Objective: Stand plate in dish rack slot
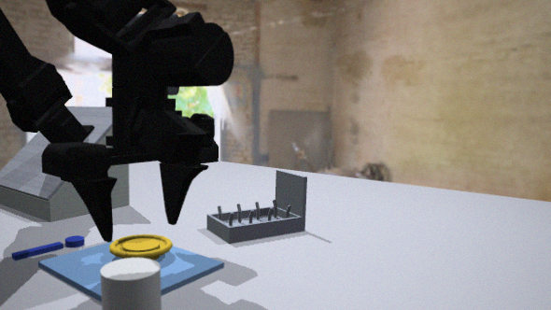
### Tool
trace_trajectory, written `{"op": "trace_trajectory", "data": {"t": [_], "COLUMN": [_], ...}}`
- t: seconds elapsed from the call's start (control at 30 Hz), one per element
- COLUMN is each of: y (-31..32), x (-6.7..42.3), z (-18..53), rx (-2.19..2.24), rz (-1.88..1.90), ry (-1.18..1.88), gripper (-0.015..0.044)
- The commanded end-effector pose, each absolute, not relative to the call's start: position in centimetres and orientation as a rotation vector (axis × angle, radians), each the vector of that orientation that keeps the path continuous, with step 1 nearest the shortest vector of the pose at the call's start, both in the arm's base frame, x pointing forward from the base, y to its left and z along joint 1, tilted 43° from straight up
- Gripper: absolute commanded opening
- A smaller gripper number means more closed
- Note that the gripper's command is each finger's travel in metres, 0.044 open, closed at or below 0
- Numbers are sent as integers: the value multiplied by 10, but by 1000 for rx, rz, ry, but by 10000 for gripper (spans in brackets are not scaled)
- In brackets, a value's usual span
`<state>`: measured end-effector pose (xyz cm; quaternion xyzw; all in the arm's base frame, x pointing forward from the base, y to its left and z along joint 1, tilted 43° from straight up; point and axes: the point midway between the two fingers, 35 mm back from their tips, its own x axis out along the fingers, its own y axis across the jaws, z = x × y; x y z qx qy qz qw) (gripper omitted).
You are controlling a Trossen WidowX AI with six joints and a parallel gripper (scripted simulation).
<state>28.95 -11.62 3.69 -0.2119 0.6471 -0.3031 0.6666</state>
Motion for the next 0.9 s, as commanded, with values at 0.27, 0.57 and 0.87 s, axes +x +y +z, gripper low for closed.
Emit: {"op": "trace_trajectory", "data": {"t": [0.27,0.57,0.87], "y": [-129,-134,-134], "x": [287,286,286], "z": [21,16,16], "rx": [-488,-489,-489], "rz": [-684,-685,-685], "ry": [1467,1467,1467], "gripper": [400,380,347]}}
